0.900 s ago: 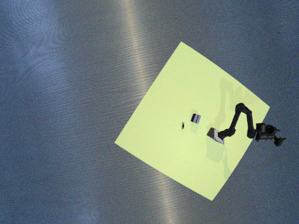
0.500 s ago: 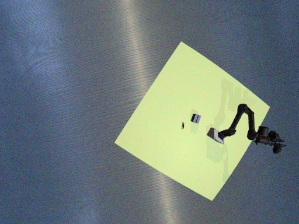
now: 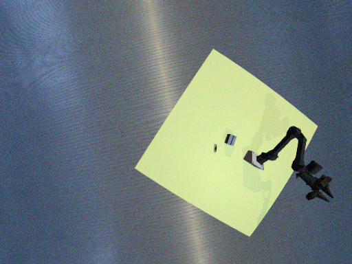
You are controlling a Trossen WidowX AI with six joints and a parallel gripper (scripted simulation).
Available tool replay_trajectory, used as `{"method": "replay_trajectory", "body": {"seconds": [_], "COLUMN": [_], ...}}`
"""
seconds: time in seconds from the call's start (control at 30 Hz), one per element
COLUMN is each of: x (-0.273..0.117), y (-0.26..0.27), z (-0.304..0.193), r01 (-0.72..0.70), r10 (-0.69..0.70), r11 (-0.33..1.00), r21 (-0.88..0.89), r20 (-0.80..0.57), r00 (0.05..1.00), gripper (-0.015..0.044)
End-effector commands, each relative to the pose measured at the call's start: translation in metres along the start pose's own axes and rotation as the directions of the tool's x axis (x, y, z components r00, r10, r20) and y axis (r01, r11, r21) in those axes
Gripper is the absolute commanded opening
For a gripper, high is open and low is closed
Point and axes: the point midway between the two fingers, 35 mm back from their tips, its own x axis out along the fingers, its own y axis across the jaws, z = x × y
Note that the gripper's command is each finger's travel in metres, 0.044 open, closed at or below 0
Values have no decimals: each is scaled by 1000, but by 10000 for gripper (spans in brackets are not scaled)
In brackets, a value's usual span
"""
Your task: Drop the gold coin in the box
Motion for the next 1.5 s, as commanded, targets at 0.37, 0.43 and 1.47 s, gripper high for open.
{"method": "replay_trajectory", "body": {"seconds": [0.37,0.43,1.47], "x": [-34,-49,-508], "y": [-175,-203,-367], "z": [31,35,-7], "r01": [537,608,37], "r10": [-560,-642,-519], "r11": [790,716,-783], "r21": [296,344,621], "r20": [-8,-17,-620], "r00": [829,766,-588], "gripper": [161,161,161]}}
